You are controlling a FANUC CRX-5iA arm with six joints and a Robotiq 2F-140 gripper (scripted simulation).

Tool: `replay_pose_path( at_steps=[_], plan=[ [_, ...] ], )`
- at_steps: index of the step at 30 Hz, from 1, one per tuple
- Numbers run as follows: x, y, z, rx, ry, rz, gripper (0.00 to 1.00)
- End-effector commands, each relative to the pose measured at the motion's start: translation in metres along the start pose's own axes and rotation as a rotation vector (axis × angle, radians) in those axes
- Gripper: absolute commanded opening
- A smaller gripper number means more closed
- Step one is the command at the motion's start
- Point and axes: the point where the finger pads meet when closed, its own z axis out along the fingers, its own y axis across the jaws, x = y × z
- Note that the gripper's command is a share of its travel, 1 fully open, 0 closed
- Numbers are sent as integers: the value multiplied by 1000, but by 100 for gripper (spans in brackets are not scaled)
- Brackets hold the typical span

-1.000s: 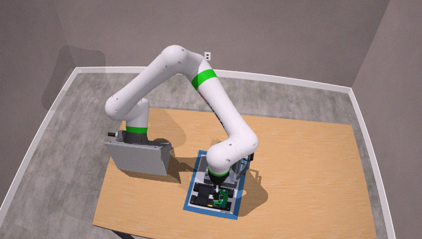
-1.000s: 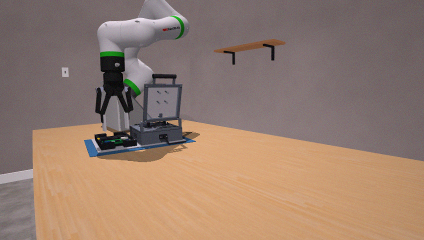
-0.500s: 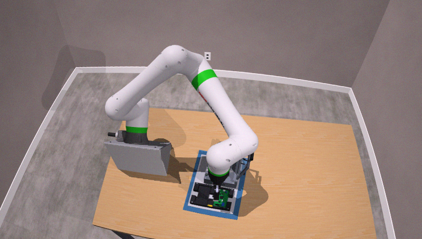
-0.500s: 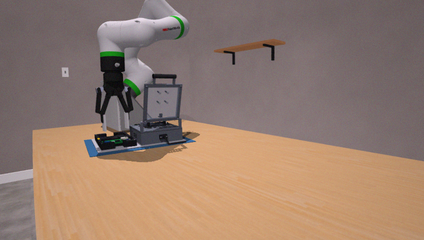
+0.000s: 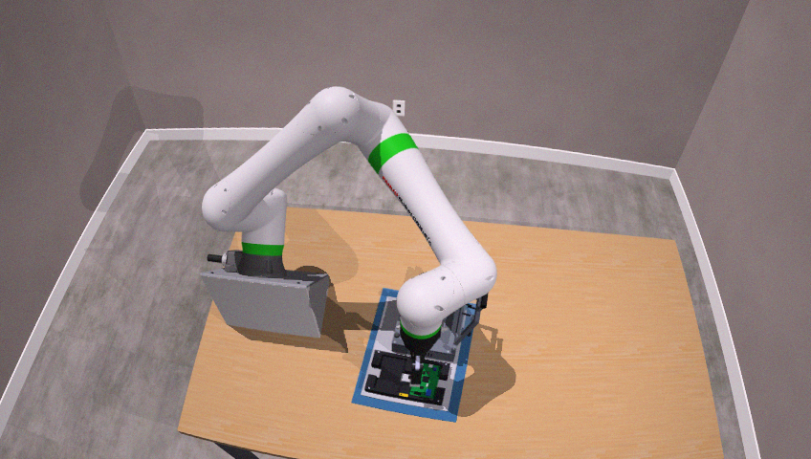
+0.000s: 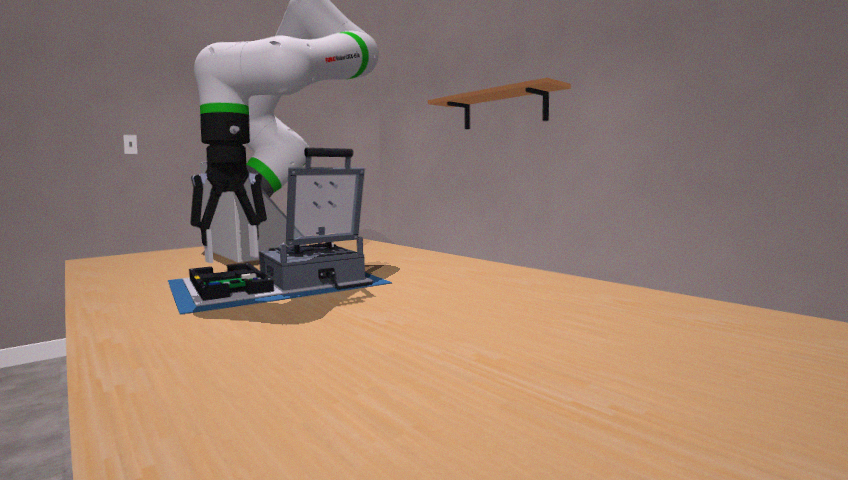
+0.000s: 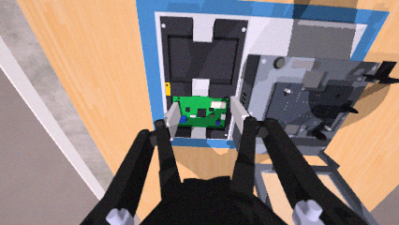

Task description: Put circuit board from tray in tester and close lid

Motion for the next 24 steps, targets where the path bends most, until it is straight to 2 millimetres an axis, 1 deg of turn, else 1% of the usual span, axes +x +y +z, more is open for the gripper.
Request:
replay_pose_path(
  at_steps=[1,7,24],
  plan=[
    [-1,-1,0,0,0,0,58],
    [-4,-2,0,0,0,0,58],
    [-22,-10,0,0,0,0,58]
  ],
)
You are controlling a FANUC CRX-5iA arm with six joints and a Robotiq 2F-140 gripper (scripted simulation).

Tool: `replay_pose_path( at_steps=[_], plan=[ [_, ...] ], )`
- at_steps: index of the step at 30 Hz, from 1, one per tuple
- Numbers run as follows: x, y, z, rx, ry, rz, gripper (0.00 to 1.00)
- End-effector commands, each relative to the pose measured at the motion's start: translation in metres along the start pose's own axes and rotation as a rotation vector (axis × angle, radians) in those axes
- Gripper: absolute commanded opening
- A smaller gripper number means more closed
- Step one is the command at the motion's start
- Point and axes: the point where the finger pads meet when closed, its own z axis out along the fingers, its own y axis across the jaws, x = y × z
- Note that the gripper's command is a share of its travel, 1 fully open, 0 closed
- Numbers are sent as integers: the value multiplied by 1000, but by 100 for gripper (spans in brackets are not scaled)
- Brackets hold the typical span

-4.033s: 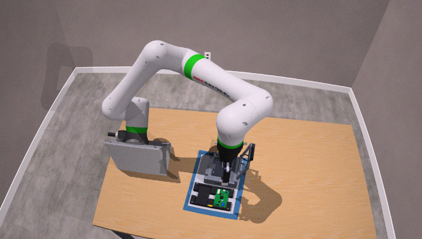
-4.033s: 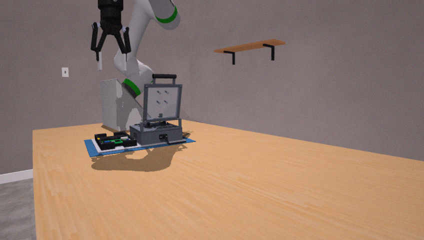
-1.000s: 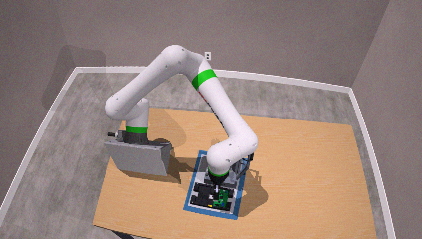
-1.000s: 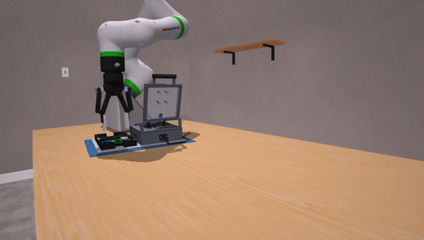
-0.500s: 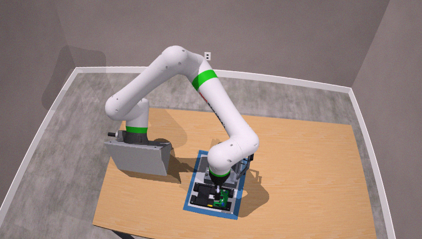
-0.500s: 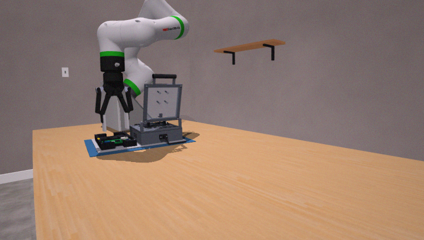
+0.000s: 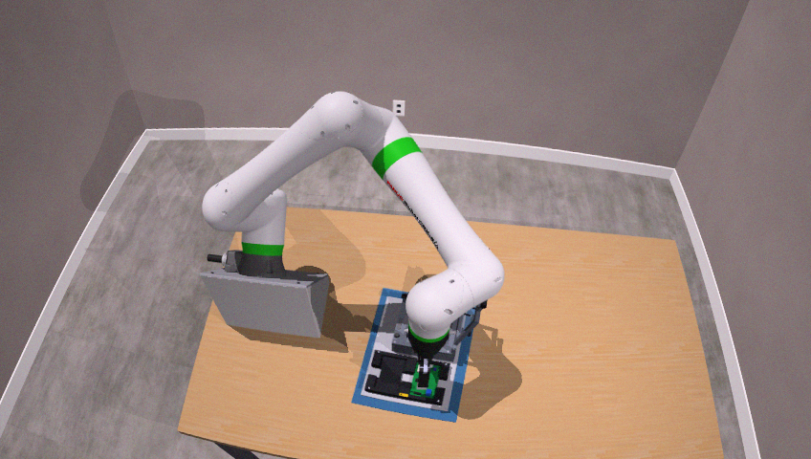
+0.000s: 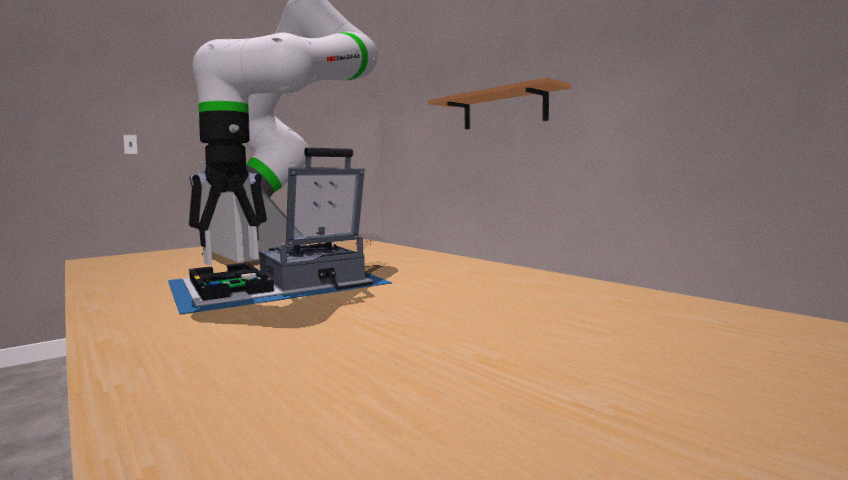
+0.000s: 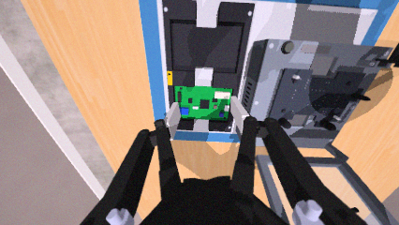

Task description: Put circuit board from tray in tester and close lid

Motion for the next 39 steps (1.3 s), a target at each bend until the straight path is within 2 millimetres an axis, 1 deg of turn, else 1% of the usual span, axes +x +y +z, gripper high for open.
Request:
replay_pose_path(
  at_steps=[1,10,22,29,33,39],
  plan=[
    [-4,-2,0,0,0,0,58],
    [-11,-5,0,0,0,0,58],
    [-12,-5,0,0,0,-3,58],
    [-12,-5,0,0,0,-45,58],
    [-12,-5,0,0,0,-131,58],
    [-12,-5,0,0,0,-339,58]
  ],
)
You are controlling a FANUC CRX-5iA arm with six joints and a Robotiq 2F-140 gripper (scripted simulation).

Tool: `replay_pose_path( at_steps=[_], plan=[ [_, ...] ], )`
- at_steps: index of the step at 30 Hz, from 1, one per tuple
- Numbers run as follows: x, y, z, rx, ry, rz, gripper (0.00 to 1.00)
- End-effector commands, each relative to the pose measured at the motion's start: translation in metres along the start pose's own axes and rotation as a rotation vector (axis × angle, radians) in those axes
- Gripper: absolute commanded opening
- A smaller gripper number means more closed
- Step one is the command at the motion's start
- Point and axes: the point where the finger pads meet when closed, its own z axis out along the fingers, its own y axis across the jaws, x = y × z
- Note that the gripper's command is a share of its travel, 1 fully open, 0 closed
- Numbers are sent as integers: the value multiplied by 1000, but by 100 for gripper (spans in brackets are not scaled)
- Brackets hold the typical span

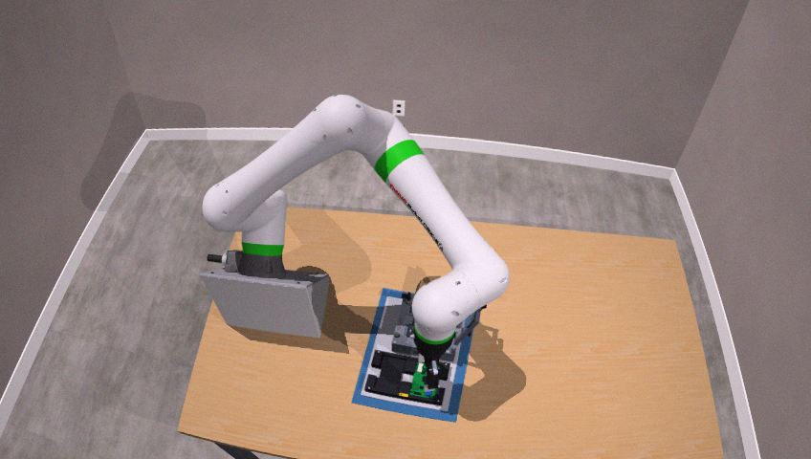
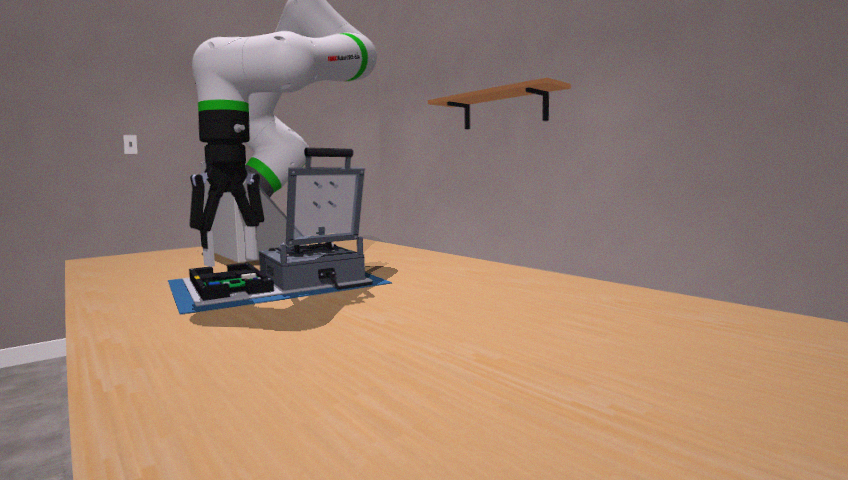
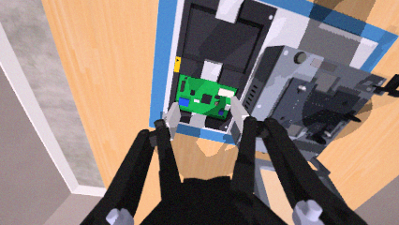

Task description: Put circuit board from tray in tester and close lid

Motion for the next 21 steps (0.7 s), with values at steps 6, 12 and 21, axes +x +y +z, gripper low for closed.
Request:
replay_pose_path(
  at_steps=[6,12,21],
  plan=[
    [0,0,0,0,-4,-289,58],
    [0,0,0,0,-4,-482,58],
    [0,0,0,1,-4,-756,58]
  ],
)
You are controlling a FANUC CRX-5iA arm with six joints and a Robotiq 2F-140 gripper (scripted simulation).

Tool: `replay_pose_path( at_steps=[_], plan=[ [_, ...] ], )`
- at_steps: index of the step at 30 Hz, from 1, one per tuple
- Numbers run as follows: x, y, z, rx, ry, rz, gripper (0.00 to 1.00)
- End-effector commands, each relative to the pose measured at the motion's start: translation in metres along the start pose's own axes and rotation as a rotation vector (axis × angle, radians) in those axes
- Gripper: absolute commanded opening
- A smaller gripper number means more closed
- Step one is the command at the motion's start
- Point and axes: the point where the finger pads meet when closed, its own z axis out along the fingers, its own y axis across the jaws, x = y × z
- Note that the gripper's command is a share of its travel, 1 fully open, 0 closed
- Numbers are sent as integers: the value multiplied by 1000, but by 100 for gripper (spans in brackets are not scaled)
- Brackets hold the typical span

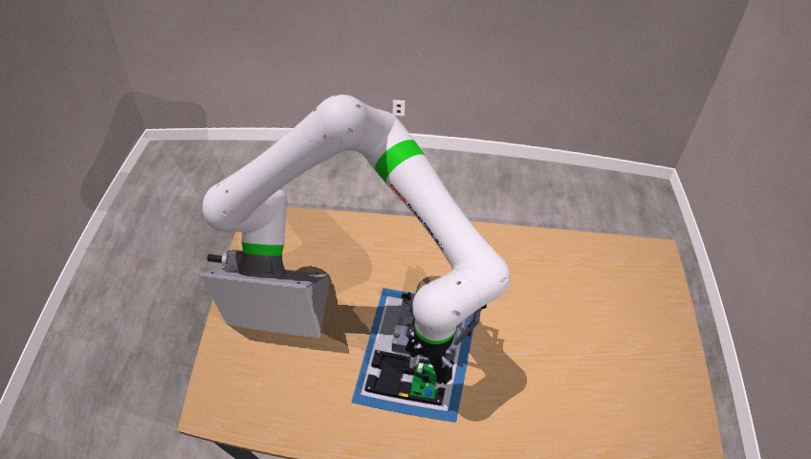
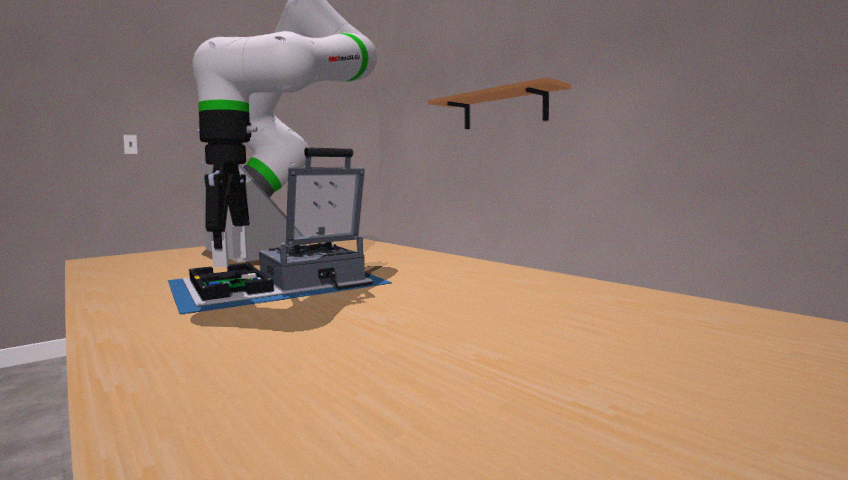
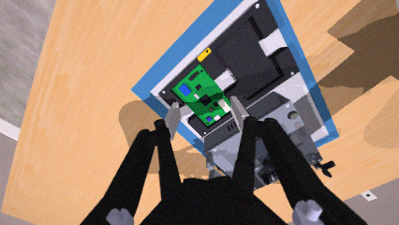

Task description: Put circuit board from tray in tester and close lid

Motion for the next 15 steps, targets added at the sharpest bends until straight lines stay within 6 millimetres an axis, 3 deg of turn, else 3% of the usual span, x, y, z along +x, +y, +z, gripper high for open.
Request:
replay_pose_path(
  at_steps=[1,3,15],
  plan=[
    [0,0,0,3,-7,-167,58],
    [0,0,0,3,-7,-167,58],
    [0,0,0,5,-6,-539,58]
  ],
)
